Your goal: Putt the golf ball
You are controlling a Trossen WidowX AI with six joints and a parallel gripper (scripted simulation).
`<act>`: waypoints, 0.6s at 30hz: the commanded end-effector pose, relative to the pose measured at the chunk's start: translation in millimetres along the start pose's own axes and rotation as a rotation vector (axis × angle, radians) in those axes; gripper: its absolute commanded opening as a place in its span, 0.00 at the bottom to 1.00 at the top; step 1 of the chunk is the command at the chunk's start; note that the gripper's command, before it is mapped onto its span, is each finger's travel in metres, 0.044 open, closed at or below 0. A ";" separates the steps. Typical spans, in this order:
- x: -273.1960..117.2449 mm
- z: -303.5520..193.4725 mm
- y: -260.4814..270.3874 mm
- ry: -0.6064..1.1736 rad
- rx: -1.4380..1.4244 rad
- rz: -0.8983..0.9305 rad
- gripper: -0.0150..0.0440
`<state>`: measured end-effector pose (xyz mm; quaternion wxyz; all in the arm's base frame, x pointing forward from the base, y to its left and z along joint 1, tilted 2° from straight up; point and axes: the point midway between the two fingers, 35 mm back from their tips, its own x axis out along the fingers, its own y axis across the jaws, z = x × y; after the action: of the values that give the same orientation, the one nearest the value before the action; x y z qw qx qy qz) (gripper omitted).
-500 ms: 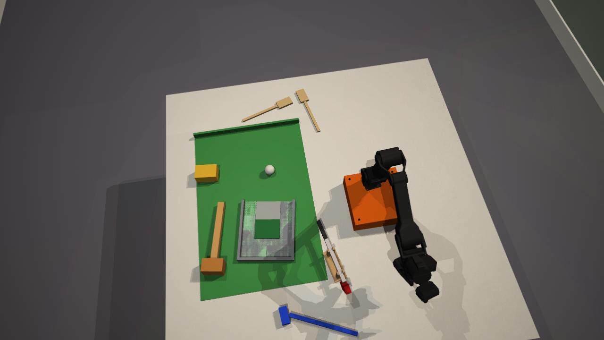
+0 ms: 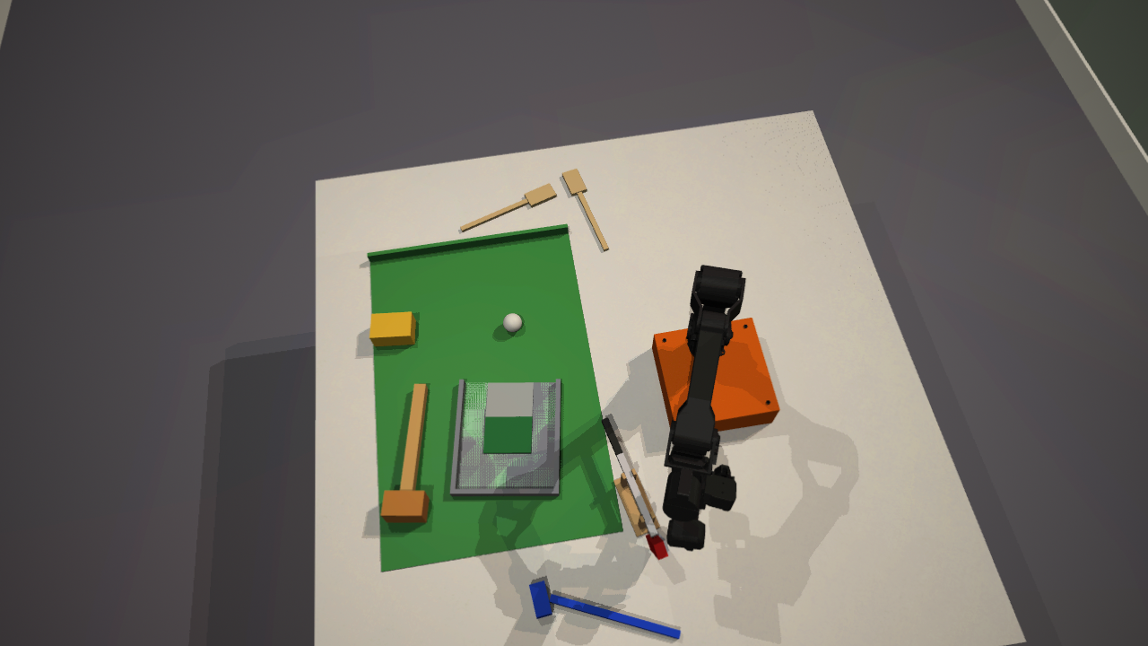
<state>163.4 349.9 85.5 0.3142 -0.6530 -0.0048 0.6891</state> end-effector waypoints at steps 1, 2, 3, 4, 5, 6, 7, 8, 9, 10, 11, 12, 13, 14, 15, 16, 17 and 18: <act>-20.6 -62.1 30.7 0.054 0.269 0.047 1.00; -25.8 -75.4 39.3 0.067 0.334 0.057 1.00; -31.2 -88.1 48.6 0.079 0.400 0.067 1.00; -36.8 -100.3 58.5 0.091 0.468 0.077 1.00; -42.5 -111.6 68.9 0.102 0.536 0.086 1.00; -47.9 -121.7 78.5 0.112 0.601 0.093 1.00; -53.4 -131.1 88.4 0.121 0.665 0.100 1.00; -59.0 -139.8 98.6 0.130 0.731 0.106 1.00; -64.6 -147.6 108.9 0.138 0.796 0.112 1.00; -70.2 -154.8 119.6 0.145 0.861 0.118 1.00; -75.7 -161.2 130.6 0.151 0.924 0.125 1.00; -80.0 -165.7 139.2 0.155 0.973 0.130 1.00; -82.5 -168.2 144.5 0.157 1.002 0.133 1.00; -83.4 -169.0 146.2 0.158 1.012 0.134 1.00; -83.4 -169.0 146.2 0.158 1.012 0.134 1.00; -83.4 -169.3 146.1 0.158 1.012 0.134 1.00; -83.4 -169.3 146.1 0.158 1.012 0.134 1.00; -83.4 -169.3 146.1 0.158 1.012 0.134 1.00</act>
<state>251.6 135.4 73.9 0.5362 -0.4829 0.3804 0.5784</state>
